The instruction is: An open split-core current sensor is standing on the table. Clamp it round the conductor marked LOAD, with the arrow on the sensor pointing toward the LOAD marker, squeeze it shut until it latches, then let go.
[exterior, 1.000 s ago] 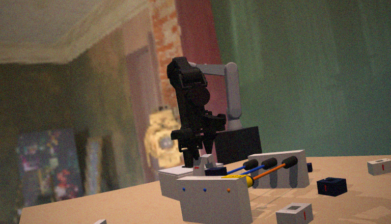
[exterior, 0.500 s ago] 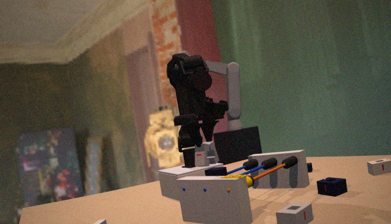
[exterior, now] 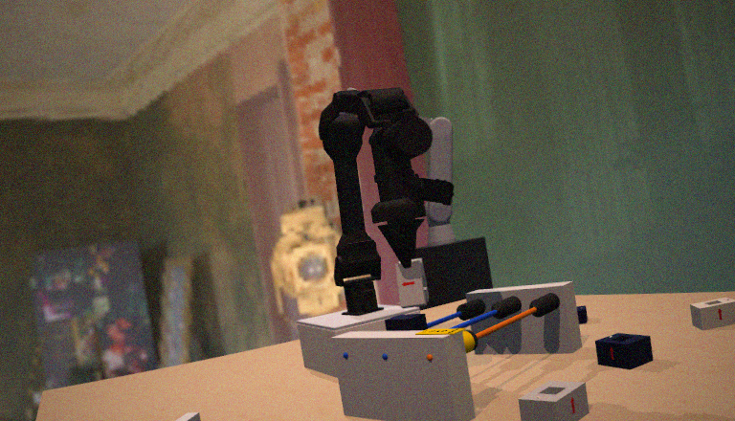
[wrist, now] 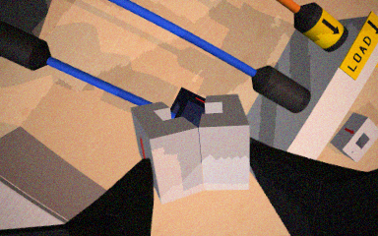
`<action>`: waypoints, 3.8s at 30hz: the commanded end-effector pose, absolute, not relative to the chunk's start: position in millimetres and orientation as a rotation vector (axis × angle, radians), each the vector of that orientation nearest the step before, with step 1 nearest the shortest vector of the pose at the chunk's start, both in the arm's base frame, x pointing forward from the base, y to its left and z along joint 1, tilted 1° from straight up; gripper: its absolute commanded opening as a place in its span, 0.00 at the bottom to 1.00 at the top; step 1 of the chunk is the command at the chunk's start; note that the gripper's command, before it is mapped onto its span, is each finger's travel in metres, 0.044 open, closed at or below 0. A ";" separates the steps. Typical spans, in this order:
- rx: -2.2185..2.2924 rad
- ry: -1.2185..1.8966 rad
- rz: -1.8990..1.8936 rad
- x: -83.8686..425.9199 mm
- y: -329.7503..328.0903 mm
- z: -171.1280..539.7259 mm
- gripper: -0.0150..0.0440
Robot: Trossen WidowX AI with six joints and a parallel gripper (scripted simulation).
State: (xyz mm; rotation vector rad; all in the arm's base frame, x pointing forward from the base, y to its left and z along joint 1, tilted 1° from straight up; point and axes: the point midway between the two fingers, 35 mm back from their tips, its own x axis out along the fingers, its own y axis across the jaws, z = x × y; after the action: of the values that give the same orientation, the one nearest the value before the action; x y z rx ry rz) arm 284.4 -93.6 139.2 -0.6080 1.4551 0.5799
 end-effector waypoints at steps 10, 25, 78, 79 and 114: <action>-0.928 1.341 0.880 339.6 -83.8 140.2 0.25; -1.293 1.143 1.228 400.7 -60.2 128.1 0.25; -1.368 1.085 1.305 416.5 -52.7 73.0 0.25; -1.368 1.085 1.305 416.5 -52.7 73.0 0.25; -1.368 1.085 1.305 416.5 -52.7 73.0 0.39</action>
State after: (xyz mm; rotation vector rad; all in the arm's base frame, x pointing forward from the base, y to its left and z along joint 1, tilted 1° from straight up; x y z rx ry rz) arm 416.5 -52.7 72.0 -1.3673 1.0854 1.3058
